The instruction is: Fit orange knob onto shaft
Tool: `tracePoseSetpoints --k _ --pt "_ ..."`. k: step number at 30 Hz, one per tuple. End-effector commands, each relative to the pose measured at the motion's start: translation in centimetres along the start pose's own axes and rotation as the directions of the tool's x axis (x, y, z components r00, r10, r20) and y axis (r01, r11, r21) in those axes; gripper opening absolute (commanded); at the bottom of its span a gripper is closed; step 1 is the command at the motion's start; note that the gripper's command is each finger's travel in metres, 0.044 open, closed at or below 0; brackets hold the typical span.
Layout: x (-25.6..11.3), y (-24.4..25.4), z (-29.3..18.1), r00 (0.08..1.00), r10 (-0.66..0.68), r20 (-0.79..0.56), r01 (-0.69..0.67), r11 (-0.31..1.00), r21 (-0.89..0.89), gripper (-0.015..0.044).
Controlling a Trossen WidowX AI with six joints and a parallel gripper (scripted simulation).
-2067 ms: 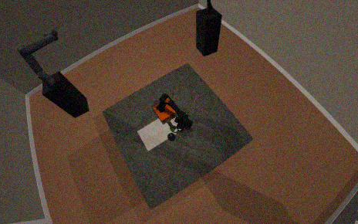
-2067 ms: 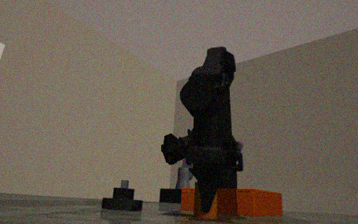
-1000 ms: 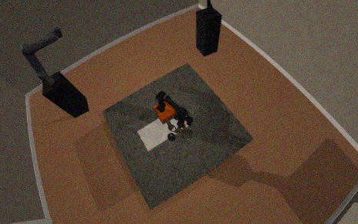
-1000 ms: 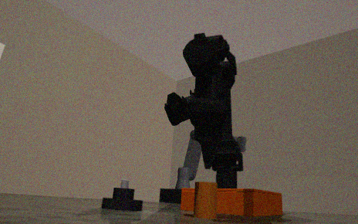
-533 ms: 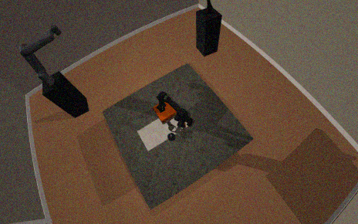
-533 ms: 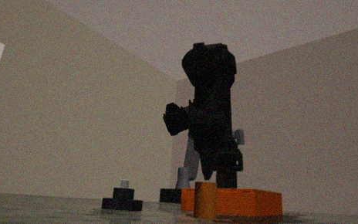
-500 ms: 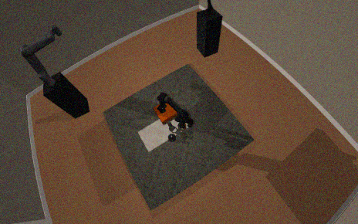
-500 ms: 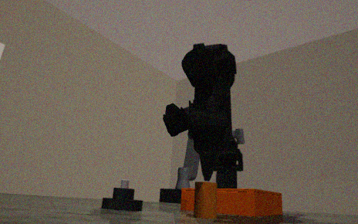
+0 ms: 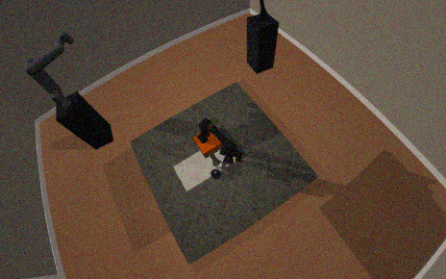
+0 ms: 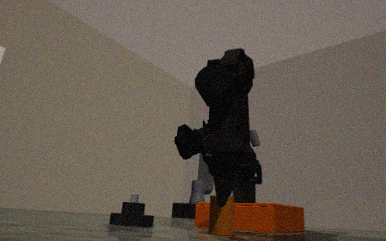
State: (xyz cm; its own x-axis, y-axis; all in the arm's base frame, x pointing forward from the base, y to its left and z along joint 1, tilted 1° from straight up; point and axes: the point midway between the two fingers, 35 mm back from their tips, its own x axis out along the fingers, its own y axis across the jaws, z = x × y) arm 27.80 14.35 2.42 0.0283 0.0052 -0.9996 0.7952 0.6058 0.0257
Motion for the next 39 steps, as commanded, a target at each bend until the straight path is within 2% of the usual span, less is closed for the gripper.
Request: tracePoseSetpoints --k 1,19,28,35,39 --pt "0.8 -0.2 0.0 1.000 -0.010 0.003 0.010 1.000 0.000 0.0440" --pt "3.4 -0.5 0.0 1.000 -0.010 0.003 0.010 1.000 0.000 0.0440" --pt "3.4 -0.5 0.0 1.000 -0.010 0.003 0.010 1.000 0.000 0.0204" --pt "3.4 -0.5 0.0 1.000 -0.010 0.003 0.010 1.000 0.000 0.0157" --pt "3.0 -0.3 0.0 1.000 -0.010 0.003 0.010 1.000 0.000 0.0052"
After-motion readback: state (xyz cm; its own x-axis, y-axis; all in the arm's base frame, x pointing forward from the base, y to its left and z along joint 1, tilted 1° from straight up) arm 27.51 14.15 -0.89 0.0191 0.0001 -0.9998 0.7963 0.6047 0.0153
